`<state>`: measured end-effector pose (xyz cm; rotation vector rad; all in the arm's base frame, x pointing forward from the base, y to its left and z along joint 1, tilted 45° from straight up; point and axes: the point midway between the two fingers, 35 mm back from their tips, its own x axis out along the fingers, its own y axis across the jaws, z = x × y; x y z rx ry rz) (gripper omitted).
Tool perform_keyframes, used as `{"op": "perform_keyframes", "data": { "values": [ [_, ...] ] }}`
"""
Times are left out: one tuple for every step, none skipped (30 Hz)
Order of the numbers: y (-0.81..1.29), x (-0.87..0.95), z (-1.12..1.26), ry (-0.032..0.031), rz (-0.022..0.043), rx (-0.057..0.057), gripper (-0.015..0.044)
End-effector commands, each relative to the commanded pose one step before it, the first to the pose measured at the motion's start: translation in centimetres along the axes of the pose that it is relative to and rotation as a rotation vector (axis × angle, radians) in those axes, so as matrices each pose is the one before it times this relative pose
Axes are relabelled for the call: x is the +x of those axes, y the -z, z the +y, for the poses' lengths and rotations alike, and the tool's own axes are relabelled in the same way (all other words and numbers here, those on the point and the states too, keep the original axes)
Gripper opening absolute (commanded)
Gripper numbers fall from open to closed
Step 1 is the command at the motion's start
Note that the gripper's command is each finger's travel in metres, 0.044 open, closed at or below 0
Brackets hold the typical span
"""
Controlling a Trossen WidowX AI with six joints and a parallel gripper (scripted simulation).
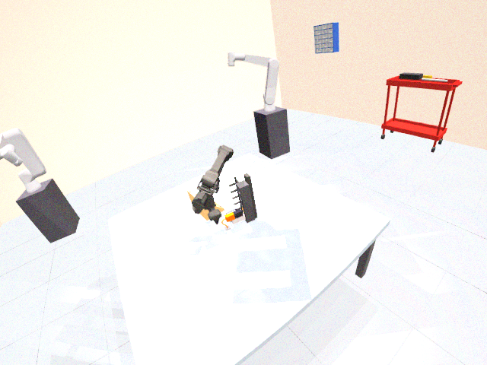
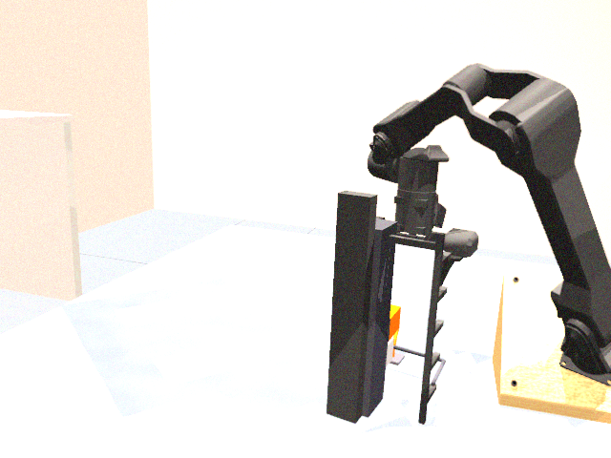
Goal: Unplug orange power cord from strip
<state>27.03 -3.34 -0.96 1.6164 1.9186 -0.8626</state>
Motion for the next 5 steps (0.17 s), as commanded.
{"op": "perform_keyframes", "data": {
  "values": [
    [-0.05,-0.015,-0.041,0.00264,-0.00235,-0.0026,0.044],
    [0.0,0.0,0.0,0.0,0.0,0.0,0.044],
    [0.0,0.0,0.0,0.0,0.0,0.0,0.044],
    [0.0,0.0,0.0,0.0,0.0,0.0,0.044],
    [0.0,0.0,0.0,0.0,0.0,0.0,0.044]
  ]
}}
